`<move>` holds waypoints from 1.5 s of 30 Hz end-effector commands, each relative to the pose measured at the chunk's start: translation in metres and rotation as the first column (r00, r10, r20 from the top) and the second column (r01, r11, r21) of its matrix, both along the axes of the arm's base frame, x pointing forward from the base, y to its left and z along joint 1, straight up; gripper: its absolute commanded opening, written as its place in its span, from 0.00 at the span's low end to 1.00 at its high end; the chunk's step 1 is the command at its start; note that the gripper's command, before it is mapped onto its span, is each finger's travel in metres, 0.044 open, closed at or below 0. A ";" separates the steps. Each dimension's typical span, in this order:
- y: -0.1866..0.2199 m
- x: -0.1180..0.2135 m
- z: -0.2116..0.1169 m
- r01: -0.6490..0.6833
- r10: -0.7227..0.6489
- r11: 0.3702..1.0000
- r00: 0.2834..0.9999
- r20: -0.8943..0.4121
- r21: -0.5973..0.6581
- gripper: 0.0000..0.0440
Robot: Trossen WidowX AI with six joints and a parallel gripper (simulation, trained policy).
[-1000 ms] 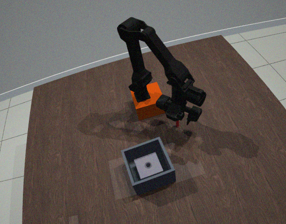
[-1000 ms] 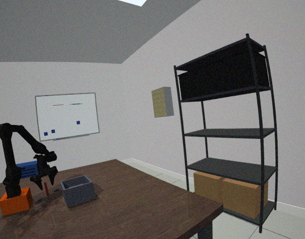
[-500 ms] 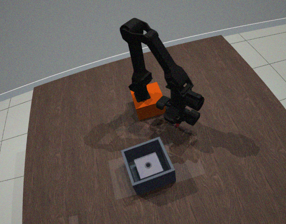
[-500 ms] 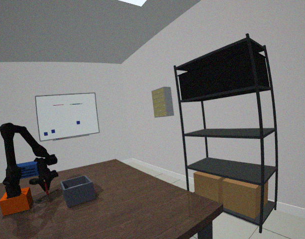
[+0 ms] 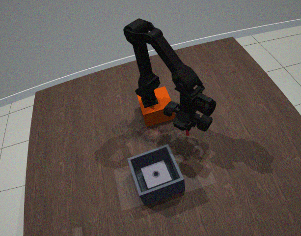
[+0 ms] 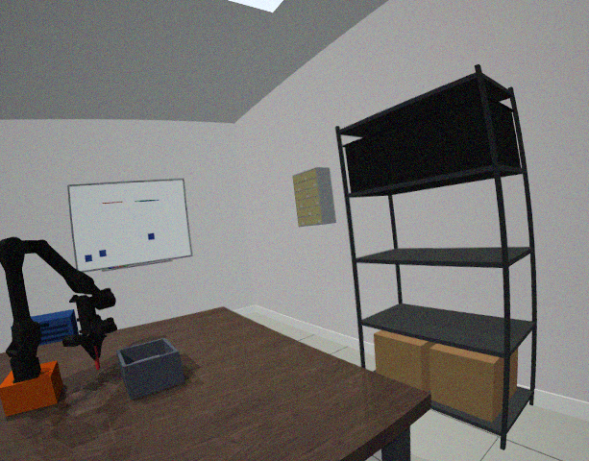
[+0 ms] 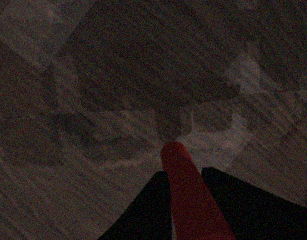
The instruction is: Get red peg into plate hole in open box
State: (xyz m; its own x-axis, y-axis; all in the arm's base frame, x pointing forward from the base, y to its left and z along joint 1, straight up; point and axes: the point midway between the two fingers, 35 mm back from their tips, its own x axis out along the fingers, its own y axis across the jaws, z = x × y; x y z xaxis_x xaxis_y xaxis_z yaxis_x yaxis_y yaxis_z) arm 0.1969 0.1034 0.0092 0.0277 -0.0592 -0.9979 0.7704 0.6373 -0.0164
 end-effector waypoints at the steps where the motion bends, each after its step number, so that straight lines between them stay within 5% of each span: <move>1: -0.004 0.007 0.011 -0.025 0.026 1.000 0.999 0.033 -0.018 0.00; 23: -0.051 0.075 0.093 -0.032 0.059 0.990 0.978 0.200 -0.136 0.00; 45: -0.135 0.119 0.098 0.135 -0.101 0.981 0.969 0.225 -0.140 0.00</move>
